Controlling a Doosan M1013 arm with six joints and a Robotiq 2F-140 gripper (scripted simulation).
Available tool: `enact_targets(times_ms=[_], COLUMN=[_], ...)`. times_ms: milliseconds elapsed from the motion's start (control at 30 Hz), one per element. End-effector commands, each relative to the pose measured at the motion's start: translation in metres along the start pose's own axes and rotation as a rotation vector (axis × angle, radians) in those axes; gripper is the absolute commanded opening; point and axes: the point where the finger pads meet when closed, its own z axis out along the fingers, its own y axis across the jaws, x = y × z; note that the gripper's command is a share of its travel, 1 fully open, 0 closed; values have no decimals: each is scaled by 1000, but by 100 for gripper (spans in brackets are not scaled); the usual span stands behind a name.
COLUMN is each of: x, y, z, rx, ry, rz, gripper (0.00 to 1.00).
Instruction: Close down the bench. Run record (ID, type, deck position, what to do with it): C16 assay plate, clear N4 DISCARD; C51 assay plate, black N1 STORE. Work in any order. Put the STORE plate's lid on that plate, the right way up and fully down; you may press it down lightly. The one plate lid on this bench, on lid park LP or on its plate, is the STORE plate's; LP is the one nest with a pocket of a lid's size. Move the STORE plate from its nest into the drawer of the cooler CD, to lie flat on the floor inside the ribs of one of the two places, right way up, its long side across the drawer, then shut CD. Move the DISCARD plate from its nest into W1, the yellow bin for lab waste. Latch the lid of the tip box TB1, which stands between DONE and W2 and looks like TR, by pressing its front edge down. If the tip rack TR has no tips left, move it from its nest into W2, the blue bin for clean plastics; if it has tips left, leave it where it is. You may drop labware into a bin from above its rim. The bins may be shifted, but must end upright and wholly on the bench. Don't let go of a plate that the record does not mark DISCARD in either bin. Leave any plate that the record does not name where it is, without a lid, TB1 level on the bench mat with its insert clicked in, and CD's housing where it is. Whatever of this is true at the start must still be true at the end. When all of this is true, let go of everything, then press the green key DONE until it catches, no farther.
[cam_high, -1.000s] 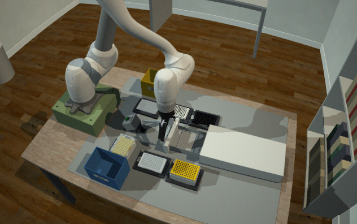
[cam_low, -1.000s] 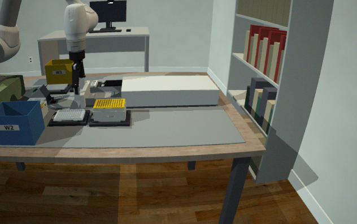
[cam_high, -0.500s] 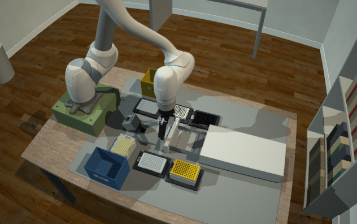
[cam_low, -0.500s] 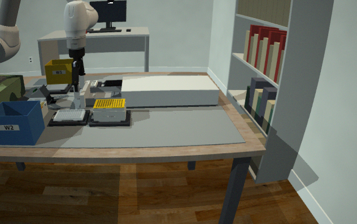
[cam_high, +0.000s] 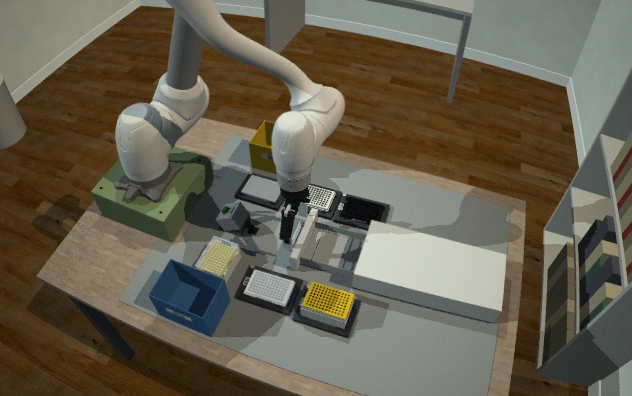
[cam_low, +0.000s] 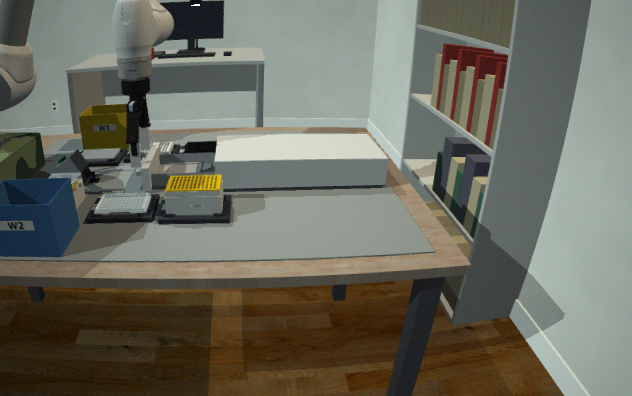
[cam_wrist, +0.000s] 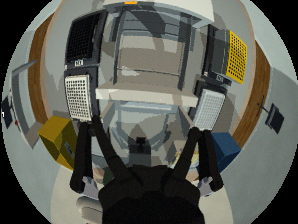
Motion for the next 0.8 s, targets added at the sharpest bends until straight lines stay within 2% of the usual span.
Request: enact_targets(times_ms=[0,767], x=[0,0], y=[0,0], z=[-4,-32], rx=[0,0], ry=[0,0], rz=[0,0], gripper=[87,87])
